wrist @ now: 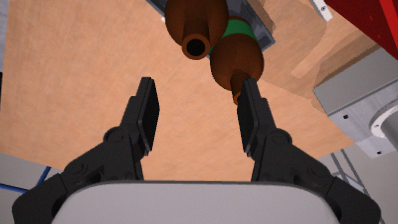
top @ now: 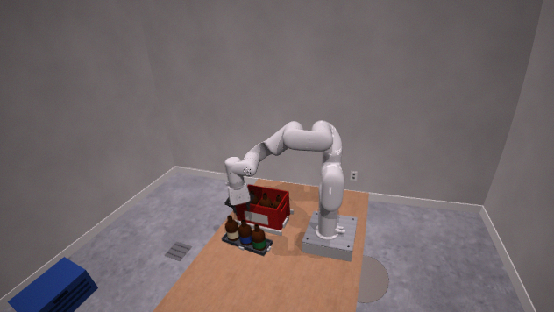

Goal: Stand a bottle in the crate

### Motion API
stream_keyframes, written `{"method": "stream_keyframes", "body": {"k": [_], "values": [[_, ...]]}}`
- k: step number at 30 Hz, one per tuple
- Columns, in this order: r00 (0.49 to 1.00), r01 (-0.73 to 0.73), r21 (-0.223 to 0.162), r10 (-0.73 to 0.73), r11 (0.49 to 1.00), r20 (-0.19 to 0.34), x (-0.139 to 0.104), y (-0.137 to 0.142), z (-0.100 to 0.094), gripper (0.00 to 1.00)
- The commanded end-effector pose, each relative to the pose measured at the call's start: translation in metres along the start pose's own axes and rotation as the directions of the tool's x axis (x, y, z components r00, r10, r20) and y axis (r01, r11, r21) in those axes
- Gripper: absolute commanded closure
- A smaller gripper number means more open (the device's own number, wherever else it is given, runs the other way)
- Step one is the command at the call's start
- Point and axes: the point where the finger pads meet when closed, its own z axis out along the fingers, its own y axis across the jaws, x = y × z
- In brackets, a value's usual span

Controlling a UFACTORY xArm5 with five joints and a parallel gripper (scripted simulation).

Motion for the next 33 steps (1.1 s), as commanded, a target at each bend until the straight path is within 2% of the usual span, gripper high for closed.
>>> {"method": "stream_keyframes", "body": {"k": [1, 33], "values": [[1.000, 0.000, 0.004, 0.000, 1.000, -0.002, 0.001, -0.001, 0.000, 0.35], [1.000, 0.000, 0.004, 0.000, 1.000, -0.002, 0.001, -0.002, 0.036, 0.35]]}}
